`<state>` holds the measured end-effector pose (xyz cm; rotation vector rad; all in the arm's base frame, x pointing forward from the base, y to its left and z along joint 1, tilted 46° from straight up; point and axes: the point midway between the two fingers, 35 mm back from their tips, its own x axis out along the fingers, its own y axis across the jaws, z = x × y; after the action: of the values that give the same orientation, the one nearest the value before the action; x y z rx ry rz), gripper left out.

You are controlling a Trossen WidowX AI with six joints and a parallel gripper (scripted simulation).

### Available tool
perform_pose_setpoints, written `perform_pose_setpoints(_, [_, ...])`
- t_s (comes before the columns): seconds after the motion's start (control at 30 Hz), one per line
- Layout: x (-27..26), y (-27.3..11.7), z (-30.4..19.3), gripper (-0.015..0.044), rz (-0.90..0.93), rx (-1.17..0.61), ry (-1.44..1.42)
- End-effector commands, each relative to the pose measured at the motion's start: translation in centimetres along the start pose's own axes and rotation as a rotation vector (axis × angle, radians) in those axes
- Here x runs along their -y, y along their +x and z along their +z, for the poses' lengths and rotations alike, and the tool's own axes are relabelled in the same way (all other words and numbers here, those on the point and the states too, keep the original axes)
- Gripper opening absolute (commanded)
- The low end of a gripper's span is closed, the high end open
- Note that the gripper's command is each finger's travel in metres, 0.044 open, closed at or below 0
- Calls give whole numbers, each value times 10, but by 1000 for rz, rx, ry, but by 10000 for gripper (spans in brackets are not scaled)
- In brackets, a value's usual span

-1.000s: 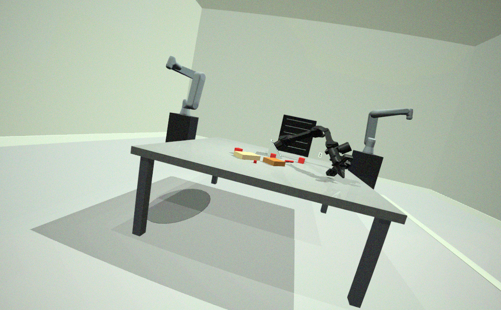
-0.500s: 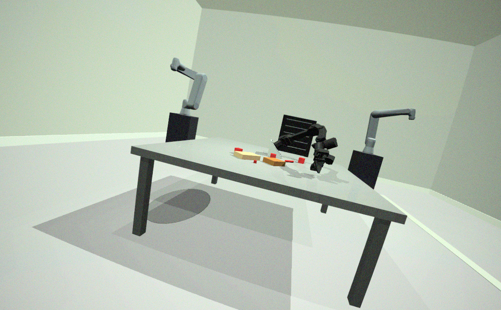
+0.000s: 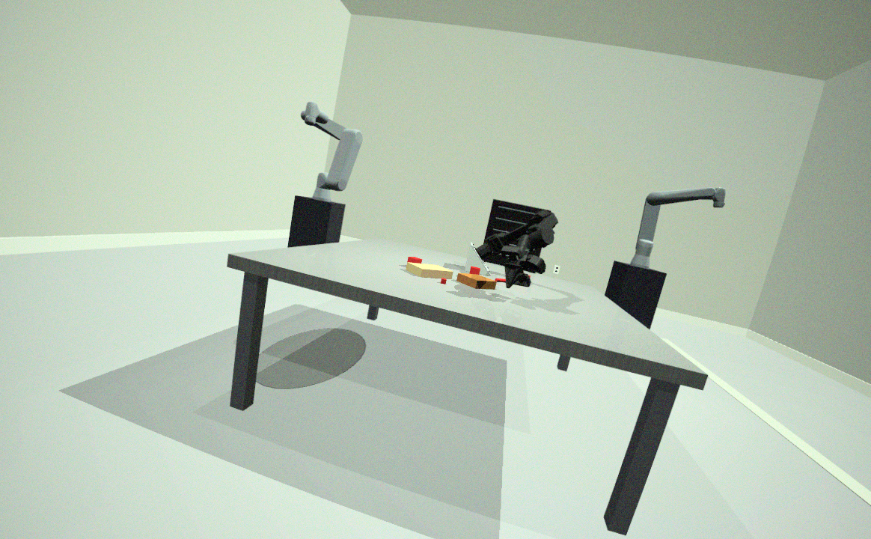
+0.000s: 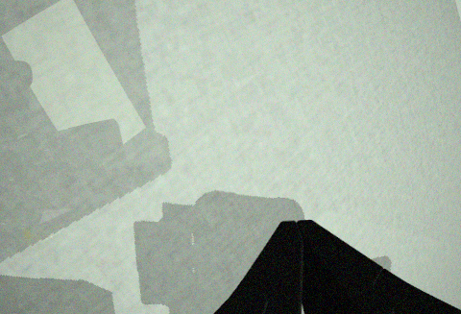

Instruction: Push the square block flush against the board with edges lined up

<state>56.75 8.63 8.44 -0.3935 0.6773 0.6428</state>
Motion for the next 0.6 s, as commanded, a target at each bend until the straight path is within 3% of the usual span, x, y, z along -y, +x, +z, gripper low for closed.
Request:
perform_pose_setpoints(0.0, [6, 4, -34, 0, 27, -66, 106])
perform_pose_setpoints(0.57, [35, -11, -175, 0, 79, -315, 613])
